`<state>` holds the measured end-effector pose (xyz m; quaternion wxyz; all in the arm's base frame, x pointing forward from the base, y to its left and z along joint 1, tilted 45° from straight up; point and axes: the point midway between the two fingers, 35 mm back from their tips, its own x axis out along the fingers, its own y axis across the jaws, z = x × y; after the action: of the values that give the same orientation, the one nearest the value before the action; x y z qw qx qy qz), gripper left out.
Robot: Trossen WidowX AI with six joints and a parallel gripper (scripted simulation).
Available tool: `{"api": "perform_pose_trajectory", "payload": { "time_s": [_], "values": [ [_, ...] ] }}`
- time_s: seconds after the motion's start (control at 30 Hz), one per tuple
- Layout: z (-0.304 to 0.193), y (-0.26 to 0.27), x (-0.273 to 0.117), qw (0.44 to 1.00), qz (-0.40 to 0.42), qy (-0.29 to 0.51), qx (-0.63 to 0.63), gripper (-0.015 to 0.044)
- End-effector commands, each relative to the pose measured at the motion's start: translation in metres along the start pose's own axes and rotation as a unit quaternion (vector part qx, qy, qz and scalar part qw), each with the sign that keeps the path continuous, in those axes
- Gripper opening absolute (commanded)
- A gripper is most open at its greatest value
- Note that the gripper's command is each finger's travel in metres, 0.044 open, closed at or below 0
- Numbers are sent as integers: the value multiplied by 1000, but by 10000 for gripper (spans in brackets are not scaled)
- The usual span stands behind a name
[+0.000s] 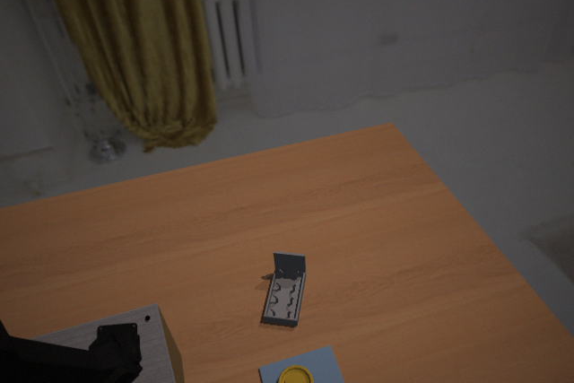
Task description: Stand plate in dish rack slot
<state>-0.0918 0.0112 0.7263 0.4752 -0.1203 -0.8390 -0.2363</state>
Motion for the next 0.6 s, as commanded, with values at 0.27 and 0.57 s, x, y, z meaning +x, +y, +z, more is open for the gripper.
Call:
{"api": "perform_pose_trajectory", "payload": {
  "time_s": [0.27, 0.57],
  "values": [
    [-30, -4, -12, 998, 12, 52, 23, 400],
    [-67, -16, -26, 993, -10, 112, 37, 400]
  ]
}}
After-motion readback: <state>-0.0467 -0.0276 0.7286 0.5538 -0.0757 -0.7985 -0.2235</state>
